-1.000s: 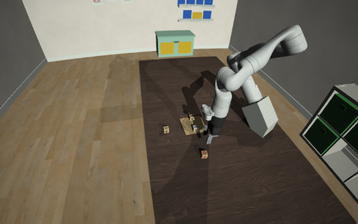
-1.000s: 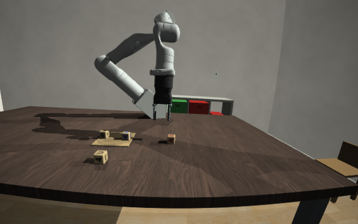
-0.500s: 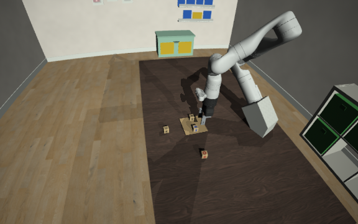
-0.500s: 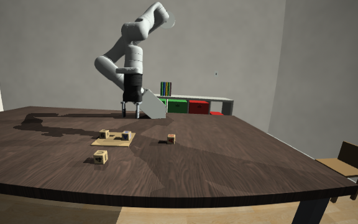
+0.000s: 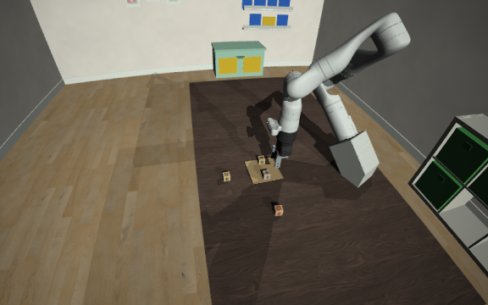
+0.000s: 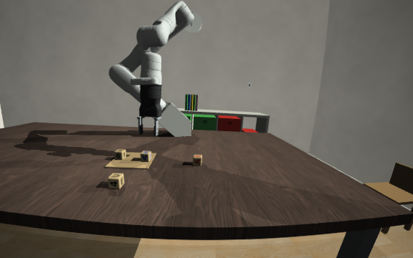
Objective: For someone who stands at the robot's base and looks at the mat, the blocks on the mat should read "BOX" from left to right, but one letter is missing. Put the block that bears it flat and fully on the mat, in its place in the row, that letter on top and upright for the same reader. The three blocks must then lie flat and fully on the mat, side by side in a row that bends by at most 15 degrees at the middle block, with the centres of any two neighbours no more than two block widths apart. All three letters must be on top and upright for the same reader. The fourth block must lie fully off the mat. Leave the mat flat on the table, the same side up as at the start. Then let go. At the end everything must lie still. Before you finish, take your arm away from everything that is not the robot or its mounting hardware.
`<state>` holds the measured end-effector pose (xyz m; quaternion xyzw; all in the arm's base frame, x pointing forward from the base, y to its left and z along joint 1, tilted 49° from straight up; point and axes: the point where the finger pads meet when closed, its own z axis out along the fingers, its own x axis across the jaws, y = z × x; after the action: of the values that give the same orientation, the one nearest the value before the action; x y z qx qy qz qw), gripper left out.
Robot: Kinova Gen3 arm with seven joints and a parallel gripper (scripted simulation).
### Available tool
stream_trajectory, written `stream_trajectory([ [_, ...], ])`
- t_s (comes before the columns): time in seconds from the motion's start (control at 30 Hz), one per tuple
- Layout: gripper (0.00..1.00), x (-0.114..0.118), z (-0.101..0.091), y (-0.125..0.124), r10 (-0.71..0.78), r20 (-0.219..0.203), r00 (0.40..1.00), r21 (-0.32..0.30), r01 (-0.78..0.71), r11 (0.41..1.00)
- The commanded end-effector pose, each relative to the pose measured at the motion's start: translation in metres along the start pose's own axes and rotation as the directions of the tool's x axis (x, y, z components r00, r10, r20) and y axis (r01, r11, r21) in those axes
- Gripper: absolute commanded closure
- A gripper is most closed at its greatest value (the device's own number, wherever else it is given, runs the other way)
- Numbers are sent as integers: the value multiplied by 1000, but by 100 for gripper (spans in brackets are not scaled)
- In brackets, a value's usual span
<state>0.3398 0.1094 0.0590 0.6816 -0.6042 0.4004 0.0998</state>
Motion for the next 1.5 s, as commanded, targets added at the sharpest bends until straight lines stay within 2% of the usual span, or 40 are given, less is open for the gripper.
stream_trajectory([
  [0.0,0,0,-1,0,0,1,1000,1,0,1000],
  [1.27,0,0,-1,-1,0,1,1000,1,0,1000],
  [1.37,0,-2,-1,-11,-2,3,1000,-1,2,1000],
  [1.47,0,-6,-1,-43,-5,8,1000,-6,5,1000],
])
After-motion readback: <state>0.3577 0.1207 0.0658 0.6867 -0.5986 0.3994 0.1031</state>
